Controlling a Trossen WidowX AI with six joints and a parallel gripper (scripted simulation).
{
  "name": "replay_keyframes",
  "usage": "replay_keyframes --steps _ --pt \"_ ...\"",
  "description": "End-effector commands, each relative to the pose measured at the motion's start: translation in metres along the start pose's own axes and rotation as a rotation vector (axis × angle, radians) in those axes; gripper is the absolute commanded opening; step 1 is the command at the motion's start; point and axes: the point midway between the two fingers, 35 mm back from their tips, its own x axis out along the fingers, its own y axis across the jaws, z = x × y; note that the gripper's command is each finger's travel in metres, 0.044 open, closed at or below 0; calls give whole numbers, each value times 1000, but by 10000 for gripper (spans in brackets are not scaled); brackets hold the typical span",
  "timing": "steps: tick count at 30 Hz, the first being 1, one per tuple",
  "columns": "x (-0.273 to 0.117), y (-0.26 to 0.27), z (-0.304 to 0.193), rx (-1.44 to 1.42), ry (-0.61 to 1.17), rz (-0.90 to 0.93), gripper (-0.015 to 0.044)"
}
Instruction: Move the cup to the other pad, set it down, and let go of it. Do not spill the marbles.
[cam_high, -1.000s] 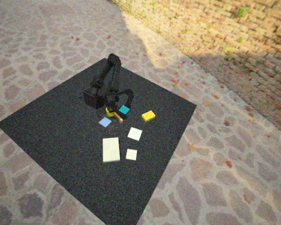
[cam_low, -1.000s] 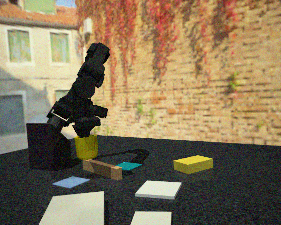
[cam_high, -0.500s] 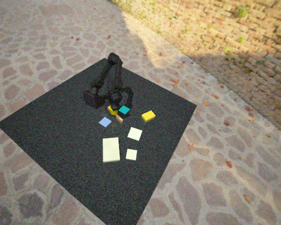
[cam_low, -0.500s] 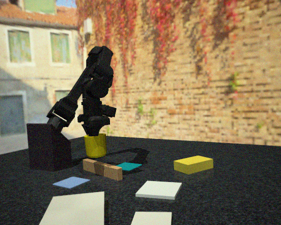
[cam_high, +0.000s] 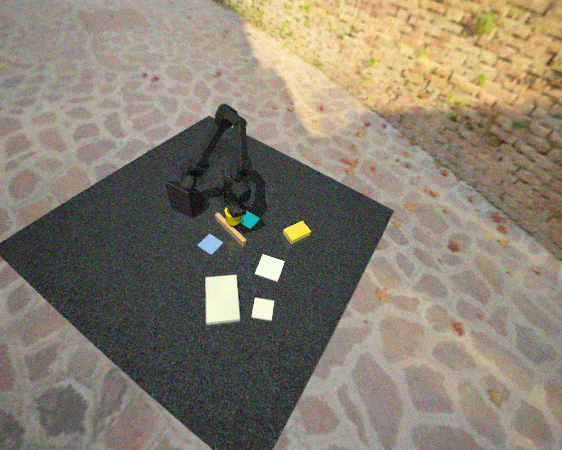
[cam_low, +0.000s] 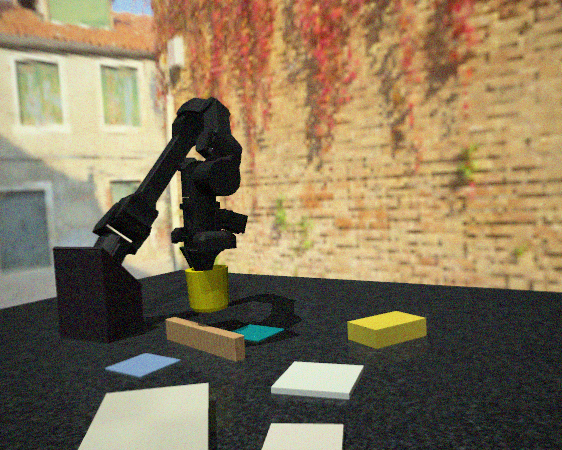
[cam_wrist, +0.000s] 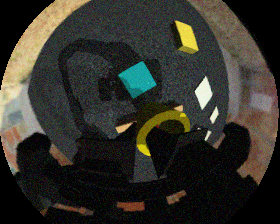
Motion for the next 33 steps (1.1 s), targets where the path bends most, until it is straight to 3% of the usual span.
replay_keyframes --steps 1,33 --pt "-2 2 10 -5 -6 -8 0" --pt "-5 27 84 -6 -10 -5 0"
